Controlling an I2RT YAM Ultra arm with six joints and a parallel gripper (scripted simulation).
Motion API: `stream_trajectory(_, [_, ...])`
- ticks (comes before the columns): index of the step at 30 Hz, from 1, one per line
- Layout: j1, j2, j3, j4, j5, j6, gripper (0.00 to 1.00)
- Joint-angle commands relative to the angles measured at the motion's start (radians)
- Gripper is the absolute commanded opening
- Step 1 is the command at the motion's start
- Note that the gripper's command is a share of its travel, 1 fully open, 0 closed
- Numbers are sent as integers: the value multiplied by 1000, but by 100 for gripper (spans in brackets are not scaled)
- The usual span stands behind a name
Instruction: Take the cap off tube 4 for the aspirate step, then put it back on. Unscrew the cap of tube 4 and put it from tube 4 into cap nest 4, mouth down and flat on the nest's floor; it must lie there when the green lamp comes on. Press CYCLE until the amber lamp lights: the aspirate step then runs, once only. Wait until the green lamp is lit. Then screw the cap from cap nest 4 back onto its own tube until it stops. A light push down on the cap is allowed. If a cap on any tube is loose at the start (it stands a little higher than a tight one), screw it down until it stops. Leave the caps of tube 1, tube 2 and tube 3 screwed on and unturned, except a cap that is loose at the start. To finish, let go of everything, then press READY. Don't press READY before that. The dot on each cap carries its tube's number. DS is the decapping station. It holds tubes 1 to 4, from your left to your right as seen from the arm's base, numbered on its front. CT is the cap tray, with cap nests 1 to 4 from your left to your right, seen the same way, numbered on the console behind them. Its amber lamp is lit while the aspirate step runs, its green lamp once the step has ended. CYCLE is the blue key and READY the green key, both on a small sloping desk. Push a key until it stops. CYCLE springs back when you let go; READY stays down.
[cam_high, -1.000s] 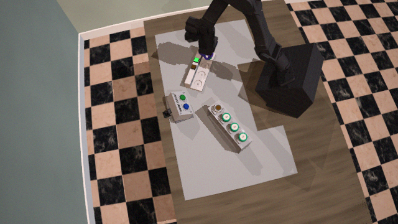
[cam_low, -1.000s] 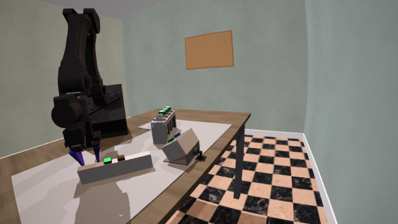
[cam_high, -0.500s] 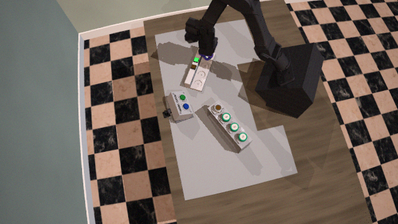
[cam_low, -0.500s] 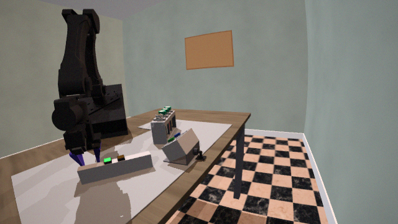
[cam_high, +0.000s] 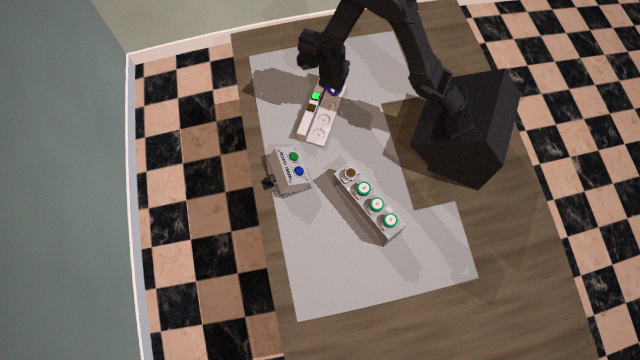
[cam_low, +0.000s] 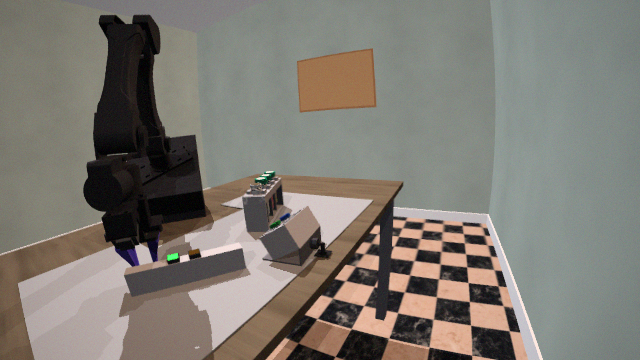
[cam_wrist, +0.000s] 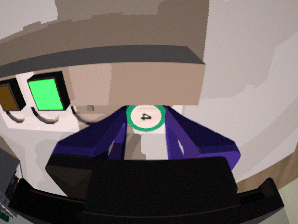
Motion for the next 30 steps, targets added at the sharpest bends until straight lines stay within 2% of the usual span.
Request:
stream_trajectory(1, [0,-6,1,12,-1,-1,0])
stream_trajectory(10, [0,-6,1,12,-1,-1,0])
stream_trajectory(21, [-13,-191,48,-220,-10,-9,0])
stream_trajectory(23, [-13,-191,48,-220,-10,-9,0])
stream_trajectory(30, [-24,-286,104,-371,-18,-17,0])
